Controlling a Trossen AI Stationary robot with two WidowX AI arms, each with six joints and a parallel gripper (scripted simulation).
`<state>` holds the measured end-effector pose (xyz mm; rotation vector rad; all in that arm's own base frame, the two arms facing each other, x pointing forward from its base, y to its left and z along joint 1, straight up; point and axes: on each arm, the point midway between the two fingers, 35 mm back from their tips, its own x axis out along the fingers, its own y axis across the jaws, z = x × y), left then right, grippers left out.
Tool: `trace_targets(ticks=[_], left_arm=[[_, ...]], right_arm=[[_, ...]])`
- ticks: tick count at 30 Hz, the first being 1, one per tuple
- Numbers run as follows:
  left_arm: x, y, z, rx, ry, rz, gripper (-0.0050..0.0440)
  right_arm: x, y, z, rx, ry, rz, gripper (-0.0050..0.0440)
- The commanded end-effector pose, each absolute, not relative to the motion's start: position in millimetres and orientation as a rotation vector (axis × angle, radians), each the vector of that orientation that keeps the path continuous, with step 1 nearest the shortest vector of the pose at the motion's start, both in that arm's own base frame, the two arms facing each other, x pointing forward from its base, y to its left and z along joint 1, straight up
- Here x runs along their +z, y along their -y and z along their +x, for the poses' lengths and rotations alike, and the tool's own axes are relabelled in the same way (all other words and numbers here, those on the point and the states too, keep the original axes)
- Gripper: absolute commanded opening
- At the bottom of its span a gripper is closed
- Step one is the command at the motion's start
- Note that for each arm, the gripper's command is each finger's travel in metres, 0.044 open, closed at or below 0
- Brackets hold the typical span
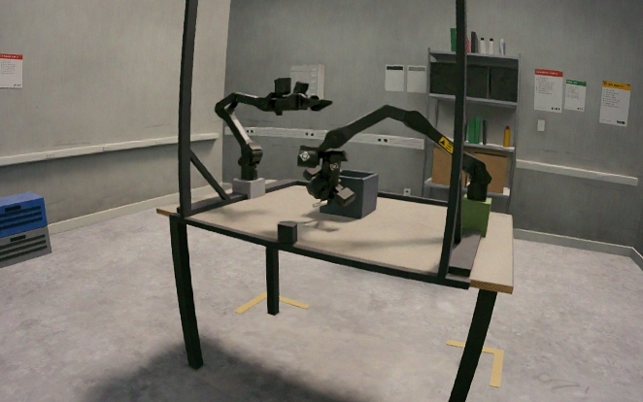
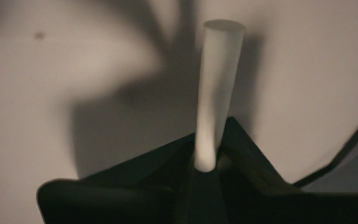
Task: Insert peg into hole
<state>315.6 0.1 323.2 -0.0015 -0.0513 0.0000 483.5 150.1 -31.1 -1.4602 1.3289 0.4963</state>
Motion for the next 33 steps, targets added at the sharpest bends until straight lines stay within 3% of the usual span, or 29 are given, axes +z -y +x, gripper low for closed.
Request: trace_targets(ticks=[1, 11, 33], left_arm=[[334.8, 0.6, 313.1, -0.003, 0.080, 0.000, 0.0440], [334.8, 0.6, 313.1, -0.003, 0.080, 0.000, 0.0440], [334.8, 0.6, 313.1, -0.003, 0.080, 0.000, 0.0440]], right_arm=[[-31.9, -152.3, 482.4, 0.367, -1.320, -1.386, 0.0064], [-37.1, -159.5, 483.0, -0.014, -1.223, -1.096, 0.0064], [-46.4, -165.3, 476.9, -0.407, -1.005, -0.690, 0.0064]])
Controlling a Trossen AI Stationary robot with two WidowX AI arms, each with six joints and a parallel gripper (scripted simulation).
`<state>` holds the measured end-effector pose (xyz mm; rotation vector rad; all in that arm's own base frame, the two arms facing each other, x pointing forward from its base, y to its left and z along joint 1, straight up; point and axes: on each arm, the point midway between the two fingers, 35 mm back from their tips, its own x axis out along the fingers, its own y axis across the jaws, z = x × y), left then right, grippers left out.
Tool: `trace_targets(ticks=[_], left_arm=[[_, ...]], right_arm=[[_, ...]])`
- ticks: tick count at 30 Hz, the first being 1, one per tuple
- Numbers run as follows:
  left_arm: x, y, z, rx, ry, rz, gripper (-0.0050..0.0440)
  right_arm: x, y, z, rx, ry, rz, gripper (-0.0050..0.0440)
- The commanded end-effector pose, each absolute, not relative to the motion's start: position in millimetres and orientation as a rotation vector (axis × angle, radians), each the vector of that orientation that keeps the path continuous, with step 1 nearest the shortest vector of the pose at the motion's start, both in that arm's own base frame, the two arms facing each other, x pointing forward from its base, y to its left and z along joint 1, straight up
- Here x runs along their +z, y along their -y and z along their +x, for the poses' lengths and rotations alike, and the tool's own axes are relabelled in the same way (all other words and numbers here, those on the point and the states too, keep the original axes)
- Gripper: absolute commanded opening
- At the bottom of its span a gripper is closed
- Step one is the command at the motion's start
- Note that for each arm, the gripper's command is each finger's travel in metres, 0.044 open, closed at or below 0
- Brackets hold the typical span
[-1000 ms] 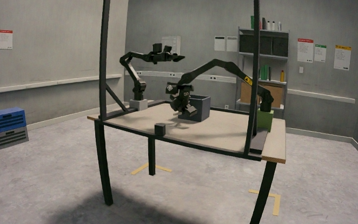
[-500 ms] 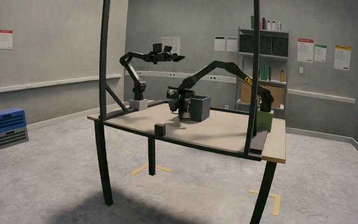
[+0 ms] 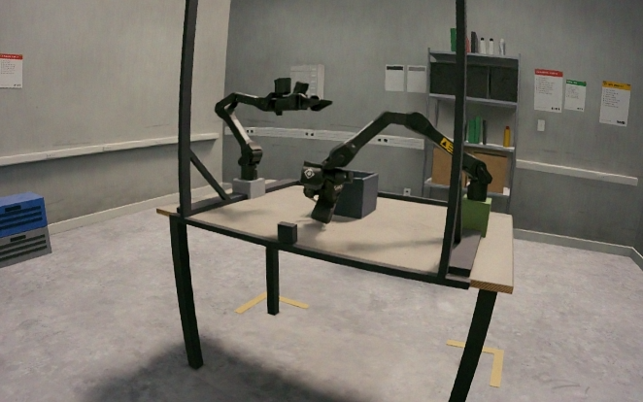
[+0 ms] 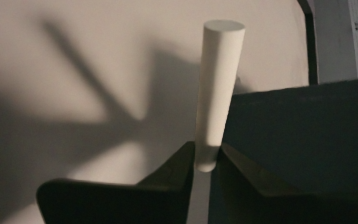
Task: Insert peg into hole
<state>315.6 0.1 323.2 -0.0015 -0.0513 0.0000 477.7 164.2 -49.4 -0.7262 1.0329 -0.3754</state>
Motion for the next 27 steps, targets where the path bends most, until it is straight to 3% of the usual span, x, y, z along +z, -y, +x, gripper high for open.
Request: trace_targets(ticks=[1, 14, 15, 27], left_arm=[[334.8, 0.6, 313.1, -0.003, 0.080, 0.000, 0.0440], [334.8, 0.6, 313.1, -0.003, 0.080, 0.000, 0.0440], [334.8, 0.6, 313.1, -0.003, 0.080, 0.000, 0.0440], [334.8, 0.6, 313.1, -0.003, 0.080, 0.000, 0.0440]], right_arm=[[-46.9, -166.1, 476.4, -0.419, -0.994, -0.674, 0.0064], [-48.4, -169.3, 474.2, -0.518, -0.896, -0.533, 0.0064], [-31.2, -171.1, 480.8, -0.524, -0.865, -0.492, 0.0064], [-49.9, -171.9, 470.4, -0.614, -0.781, -0.373, 0.0064]])
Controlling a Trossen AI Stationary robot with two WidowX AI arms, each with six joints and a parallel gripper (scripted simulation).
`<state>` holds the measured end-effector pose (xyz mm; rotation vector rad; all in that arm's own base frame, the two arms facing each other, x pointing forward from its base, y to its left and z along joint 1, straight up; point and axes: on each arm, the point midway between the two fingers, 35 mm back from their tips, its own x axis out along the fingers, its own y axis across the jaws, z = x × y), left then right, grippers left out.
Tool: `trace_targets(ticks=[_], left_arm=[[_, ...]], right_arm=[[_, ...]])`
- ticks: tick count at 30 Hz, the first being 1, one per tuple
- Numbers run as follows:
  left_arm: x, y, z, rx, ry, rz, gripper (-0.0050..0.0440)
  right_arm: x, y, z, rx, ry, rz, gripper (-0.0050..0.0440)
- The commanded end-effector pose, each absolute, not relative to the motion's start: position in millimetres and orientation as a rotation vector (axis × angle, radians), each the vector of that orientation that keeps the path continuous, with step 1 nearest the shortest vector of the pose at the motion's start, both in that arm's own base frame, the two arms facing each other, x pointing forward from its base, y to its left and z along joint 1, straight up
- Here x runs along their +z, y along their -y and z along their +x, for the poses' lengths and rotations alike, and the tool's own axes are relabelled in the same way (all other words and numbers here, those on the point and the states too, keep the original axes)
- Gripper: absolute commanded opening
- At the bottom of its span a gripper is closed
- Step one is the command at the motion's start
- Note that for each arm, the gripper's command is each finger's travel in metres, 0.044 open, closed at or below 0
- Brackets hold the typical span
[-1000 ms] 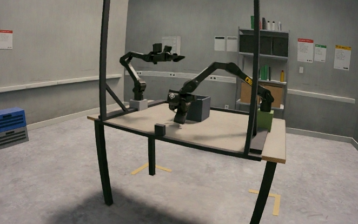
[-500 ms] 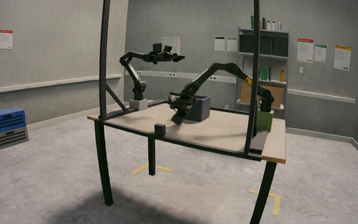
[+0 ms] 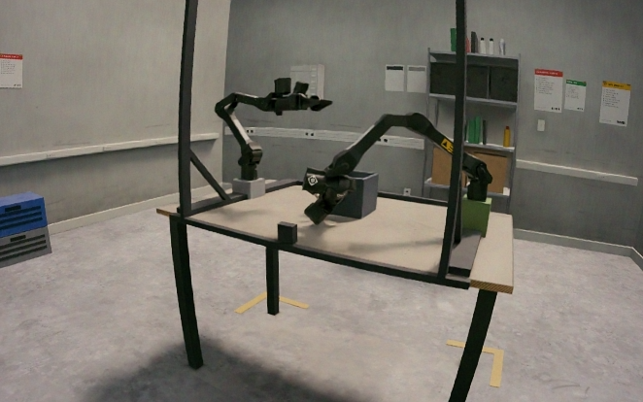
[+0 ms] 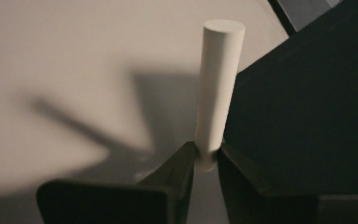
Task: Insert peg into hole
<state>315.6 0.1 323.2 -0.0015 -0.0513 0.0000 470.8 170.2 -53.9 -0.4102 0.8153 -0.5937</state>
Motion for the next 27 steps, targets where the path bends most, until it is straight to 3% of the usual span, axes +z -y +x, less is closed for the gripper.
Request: trace_targets(ticks=[1, 27], left_arm=[[334.8, 0.6, 313.1, -0.003, 0.080, 0.000, 0.0440], [334.8, 0.6, 313.1, -0.003, 0.080, 0.000, 0.0440]], right_arm=[[-50.2, -172.1, 470.0, -0.622, -0.771, -0.359, 0.0064], [-52.1, -181.2, 456.1, -0.811, -0.374, 0.162, 0.0064]])
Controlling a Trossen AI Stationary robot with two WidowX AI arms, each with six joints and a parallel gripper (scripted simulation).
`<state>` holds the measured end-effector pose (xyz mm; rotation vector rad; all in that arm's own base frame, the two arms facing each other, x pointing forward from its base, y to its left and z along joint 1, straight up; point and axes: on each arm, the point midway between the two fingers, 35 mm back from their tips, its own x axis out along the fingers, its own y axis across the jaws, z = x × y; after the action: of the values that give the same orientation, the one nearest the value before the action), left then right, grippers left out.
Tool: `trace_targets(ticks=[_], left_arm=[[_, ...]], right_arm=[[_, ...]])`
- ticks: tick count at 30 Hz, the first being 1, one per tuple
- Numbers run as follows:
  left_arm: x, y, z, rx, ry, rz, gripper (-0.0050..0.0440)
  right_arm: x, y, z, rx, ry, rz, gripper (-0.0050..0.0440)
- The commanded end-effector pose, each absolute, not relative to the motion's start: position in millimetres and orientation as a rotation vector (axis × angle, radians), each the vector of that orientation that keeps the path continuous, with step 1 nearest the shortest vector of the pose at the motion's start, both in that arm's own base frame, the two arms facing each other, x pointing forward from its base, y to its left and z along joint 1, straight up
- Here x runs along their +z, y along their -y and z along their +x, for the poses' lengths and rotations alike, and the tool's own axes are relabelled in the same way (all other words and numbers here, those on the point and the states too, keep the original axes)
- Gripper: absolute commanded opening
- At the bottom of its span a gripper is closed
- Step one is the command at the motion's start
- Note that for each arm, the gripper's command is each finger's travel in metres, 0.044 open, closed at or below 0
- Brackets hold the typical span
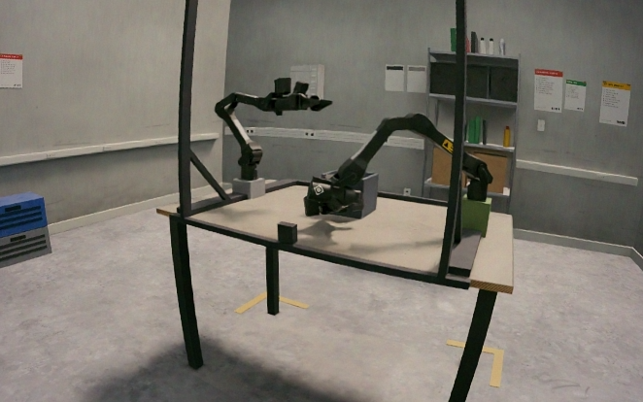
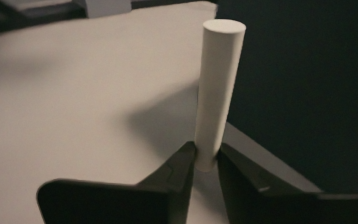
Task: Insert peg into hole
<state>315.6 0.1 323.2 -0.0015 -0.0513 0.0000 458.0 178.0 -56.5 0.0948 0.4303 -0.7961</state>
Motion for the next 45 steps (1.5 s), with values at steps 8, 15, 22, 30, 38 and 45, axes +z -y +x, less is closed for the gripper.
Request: trace_targets(ticks=[8, 15, 22, 30, 38, 45], left_arm=[[334.8, 0.6, 313.1, -0.003, 0.080, 0.000, 0.0440], [334.8, 0.6, 313.1, -0.003, 0.080, 0.000, 0.0440], [334.8, 0.6, 313.1, -0.003, 0.080, 0.000, 0.0440], [334.8, 0.6, 313.1, -0.003, 0.080, 0.000, 0.0440], [334.8, 0.6, 313.1, -0.003, 0.080, 0.000, 0.0440], [334.8, 0.6, 313.1, -0.003, 0.080, 0.000, 0.0440]], right_arm=[[-40.4, -181.7, 461.5, -0.813, -0.355, 0.191, 0.0064], [-53.1, -181.6, 461.0, -0.814, -0.362, 0.185, 0.0064], [-58.2, -182.9, 462.5, -0.811, -0.357, 0.197, 0.0064], [-68.8, -182.1, 462.1, -0.812, -0.361, 0.196, 0.0064], [-67.0, -183.7, 464.0, -0.809, -0.349, 0.206, 0.0064], [-75.7, -181.2, 461.0, -0.814, -0.358, 0.189, 0.0064]])
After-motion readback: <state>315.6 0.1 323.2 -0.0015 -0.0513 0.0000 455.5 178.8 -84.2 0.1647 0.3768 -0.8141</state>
